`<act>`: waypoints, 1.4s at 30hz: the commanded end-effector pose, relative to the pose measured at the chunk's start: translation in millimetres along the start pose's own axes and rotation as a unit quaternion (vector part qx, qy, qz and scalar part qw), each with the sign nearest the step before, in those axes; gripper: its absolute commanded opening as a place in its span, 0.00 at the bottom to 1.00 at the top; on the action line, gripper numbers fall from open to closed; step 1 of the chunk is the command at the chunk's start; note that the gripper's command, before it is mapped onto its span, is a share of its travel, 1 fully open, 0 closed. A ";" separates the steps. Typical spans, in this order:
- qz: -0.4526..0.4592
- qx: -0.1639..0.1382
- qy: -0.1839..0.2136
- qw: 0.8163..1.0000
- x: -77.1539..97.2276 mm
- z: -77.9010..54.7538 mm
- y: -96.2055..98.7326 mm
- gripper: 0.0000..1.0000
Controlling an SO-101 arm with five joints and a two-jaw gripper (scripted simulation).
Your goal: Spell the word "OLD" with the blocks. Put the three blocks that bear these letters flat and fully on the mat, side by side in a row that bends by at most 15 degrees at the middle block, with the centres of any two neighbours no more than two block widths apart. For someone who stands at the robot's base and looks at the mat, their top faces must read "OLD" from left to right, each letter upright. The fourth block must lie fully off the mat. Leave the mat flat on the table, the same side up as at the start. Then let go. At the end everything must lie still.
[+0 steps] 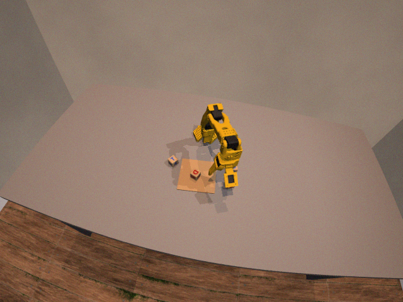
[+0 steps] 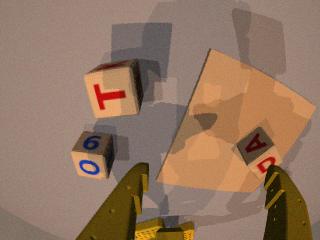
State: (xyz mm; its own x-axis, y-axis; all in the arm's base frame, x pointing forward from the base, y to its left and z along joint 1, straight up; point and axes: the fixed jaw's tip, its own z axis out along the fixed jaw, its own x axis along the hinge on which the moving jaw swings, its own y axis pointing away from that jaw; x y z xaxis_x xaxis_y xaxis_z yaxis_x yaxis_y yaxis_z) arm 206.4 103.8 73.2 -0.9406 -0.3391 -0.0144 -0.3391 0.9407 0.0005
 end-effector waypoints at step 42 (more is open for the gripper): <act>0.201 0.005 -0.026 0.979 34.2 -22.1 -81.7 0.35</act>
State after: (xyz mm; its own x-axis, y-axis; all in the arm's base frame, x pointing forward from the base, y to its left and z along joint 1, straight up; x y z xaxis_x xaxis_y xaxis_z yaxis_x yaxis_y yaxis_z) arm 196.5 21.4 83.9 -0.9997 0.0223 0.0031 0.0223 0.9997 -0.0015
